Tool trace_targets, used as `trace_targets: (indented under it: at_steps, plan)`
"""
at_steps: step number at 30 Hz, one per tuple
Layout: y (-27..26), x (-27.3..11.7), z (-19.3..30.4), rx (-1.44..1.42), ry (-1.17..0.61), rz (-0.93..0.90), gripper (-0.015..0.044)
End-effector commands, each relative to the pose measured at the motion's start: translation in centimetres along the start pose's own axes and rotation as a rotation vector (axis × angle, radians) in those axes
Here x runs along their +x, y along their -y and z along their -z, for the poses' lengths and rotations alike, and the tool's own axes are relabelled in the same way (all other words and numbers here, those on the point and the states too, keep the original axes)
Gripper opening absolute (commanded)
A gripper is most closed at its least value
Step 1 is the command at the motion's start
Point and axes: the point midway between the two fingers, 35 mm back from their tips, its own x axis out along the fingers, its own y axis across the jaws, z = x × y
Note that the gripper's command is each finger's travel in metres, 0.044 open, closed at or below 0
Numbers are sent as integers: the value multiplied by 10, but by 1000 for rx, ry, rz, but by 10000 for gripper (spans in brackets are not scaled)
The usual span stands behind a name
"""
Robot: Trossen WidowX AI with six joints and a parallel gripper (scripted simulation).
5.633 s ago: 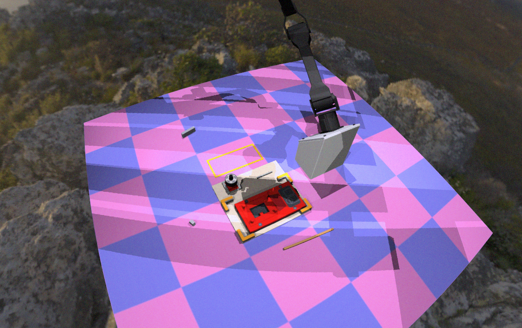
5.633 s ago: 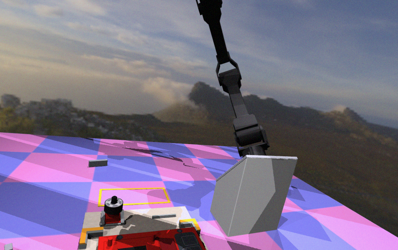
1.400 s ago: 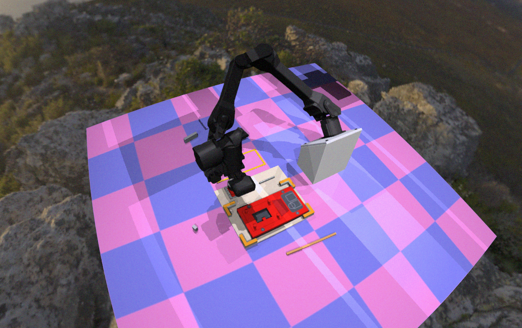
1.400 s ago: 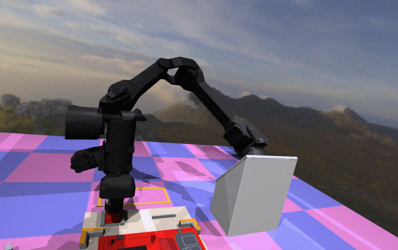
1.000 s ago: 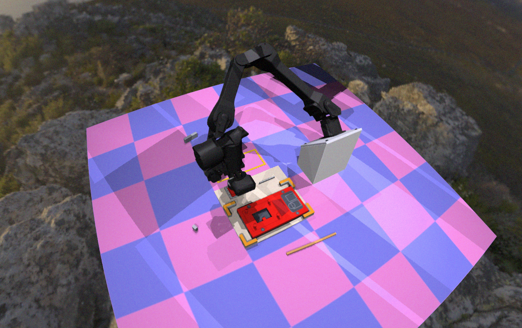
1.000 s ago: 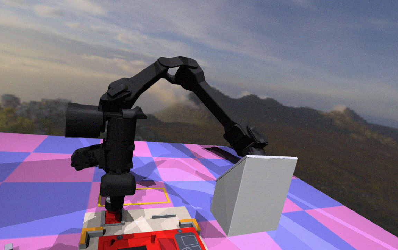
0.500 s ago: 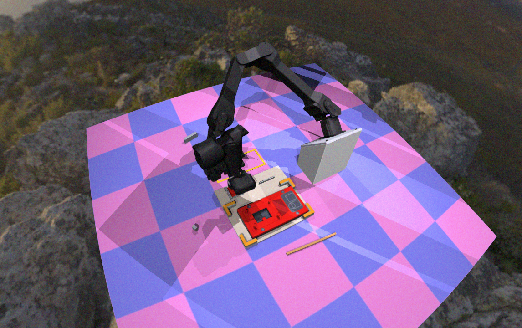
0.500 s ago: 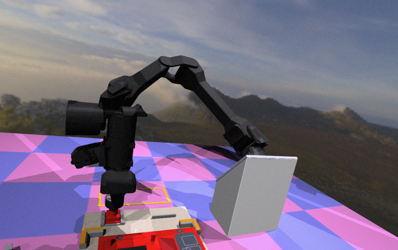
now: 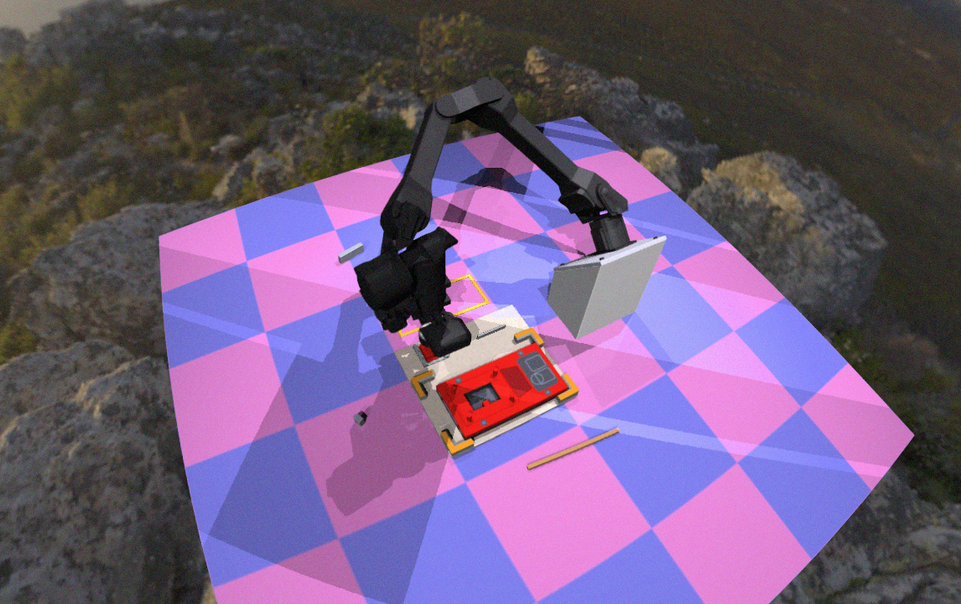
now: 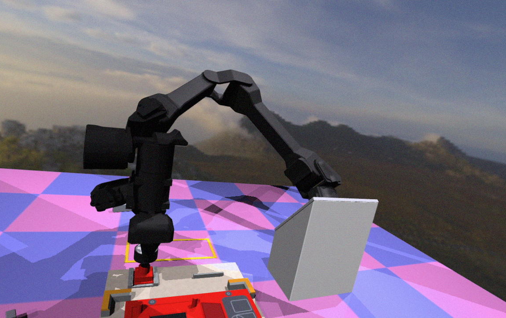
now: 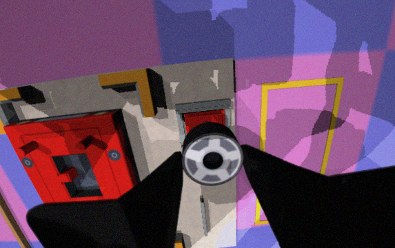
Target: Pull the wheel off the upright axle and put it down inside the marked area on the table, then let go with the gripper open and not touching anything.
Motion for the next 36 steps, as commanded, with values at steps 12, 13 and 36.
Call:
trace_targets:
  at_steps: [12,13,36]
  plan:
    - [0,-7,-1,4,6,-3,0]
    - [0,-7,-1,4,6,-3,0]
    - [0,-15,-1,2,7,-2,0]
